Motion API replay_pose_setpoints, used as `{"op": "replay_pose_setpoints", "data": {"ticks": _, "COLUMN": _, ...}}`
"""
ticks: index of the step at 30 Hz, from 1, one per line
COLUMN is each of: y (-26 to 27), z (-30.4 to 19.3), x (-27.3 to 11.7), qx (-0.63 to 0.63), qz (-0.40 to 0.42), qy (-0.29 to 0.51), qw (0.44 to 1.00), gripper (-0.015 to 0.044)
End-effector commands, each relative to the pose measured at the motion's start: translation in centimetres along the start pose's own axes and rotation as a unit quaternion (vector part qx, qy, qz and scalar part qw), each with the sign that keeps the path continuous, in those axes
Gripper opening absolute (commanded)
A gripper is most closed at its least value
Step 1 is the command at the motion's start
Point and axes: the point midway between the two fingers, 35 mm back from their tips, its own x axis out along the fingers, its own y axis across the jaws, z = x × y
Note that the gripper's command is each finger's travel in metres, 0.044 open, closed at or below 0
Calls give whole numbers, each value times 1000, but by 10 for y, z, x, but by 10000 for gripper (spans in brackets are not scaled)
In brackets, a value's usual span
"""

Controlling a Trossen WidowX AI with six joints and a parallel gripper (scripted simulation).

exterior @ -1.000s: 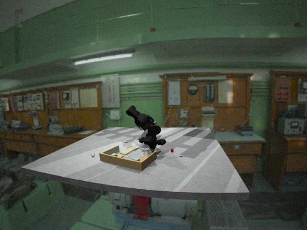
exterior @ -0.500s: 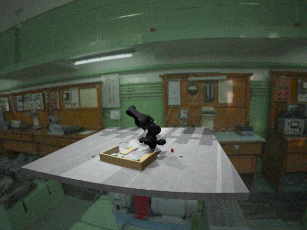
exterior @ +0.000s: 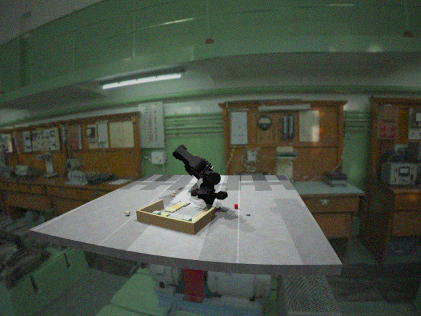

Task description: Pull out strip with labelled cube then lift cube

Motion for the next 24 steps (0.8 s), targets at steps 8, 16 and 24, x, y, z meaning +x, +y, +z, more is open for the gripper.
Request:
{"op": "replay_pose_setpoints", "data": {"ticks": 8, "y": -1, "z": 1, "x": 5, "qx": -1, "qz": -3, "qy": 0, "qw": 1000, "gripper": 0}}
{"op": "replay_pose_setpoints", "data": {"ticks": 16, "y": -1, "z": 1, "x": 5, "qx": -1, "qz": -3, "qy": 0, "qw": 1000, "gripper": 0}}
{"op": "replay_pose_setpoints", "data": {"ticks": 24, "y": 0, "z": -11, "x": 6, "qx": -1, "qz": -3, "qy": 0, "qw": 1000, "gripper": 0}}
